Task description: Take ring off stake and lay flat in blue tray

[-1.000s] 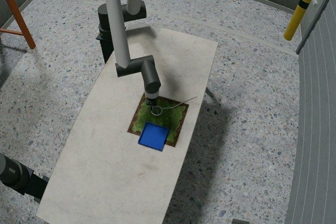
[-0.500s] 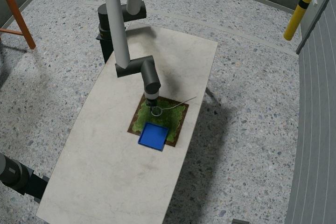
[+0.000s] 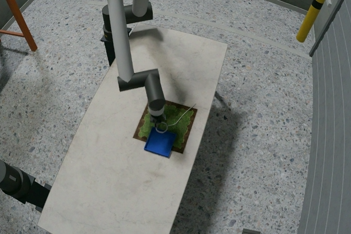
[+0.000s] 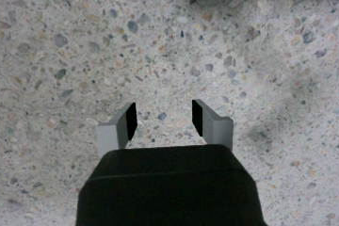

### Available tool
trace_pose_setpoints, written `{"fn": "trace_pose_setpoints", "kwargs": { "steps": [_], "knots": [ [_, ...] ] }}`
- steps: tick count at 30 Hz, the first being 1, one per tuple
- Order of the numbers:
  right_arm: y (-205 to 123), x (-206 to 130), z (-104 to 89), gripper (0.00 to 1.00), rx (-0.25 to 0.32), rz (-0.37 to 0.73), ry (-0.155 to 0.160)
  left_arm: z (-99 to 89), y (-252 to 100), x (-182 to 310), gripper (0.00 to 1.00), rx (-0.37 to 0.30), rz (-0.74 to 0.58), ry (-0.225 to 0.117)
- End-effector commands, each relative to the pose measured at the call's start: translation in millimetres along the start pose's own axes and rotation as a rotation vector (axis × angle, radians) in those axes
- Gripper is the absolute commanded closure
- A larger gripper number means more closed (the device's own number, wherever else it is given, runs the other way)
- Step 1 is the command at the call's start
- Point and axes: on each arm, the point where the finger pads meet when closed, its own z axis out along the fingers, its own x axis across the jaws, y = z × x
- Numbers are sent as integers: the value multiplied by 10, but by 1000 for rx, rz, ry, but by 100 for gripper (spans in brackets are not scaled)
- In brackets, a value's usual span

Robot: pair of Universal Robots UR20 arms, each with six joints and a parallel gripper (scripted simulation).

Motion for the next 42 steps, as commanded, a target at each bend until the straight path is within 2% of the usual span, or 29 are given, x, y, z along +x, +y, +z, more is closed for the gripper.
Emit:
{"fn": "trace_pose_setpoints", "kwargs": {
  "steps": [1, 4, 13, 42],
  "knots": [
    [6, 1, -8, 0, -1, 0, 0, 8, -434, -58, 100, 1, 0, -1],
    [6, 1, -8, 0, -1, 0, 0, 19, -652, -78, 100, 1, 0, -1],
    [6, 1, -8, 0, -1, 0, 0, 30, -888, -101, 100, 1, 0, -1],
    [6, 1, -8, 0, -1, 0, 0, 31, -897, -101, 100, 1, 0, -1]
  ]
}}
